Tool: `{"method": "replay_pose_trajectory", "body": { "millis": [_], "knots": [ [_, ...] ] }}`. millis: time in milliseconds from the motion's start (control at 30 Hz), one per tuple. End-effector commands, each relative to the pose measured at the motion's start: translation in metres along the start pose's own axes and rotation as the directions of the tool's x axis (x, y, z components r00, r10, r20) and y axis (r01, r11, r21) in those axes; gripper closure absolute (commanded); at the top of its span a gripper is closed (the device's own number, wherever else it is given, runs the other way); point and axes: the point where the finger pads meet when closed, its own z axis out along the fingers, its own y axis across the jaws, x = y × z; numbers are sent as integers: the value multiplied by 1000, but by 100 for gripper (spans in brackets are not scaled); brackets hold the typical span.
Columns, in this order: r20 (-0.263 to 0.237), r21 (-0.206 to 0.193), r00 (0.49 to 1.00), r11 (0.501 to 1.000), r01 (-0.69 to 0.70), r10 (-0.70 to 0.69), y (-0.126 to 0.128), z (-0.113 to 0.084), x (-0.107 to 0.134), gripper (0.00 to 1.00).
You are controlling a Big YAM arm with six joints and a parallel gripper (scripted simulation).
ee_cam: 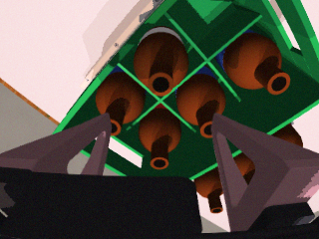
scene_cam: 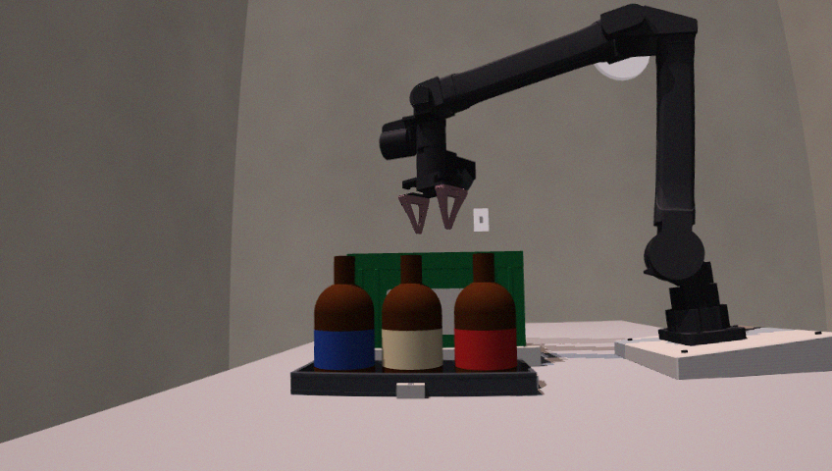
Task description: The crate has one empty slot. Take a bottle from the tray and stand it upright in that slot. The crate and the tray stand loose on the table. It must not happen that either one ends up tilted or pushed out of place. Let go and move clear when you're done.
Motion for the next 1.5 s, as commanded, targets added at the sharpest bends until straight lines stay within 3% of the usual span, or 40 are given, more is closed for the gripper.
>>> {"method": "replay_pose_trajectory", "body": {
  "millis": [0,1167,1400,1467],
  "knots": [
    [-5,-30,1000,1000,-4,4,5,-7,-7,100],
    [-8,-29,1000,999,28,-29,1,-6,3,100],
    [-6,-51,953,952,301,-302,-3,-14,58,100],
    [-4,-55,916,915,400,-400,-12,-16,76,100]
  ]
}}
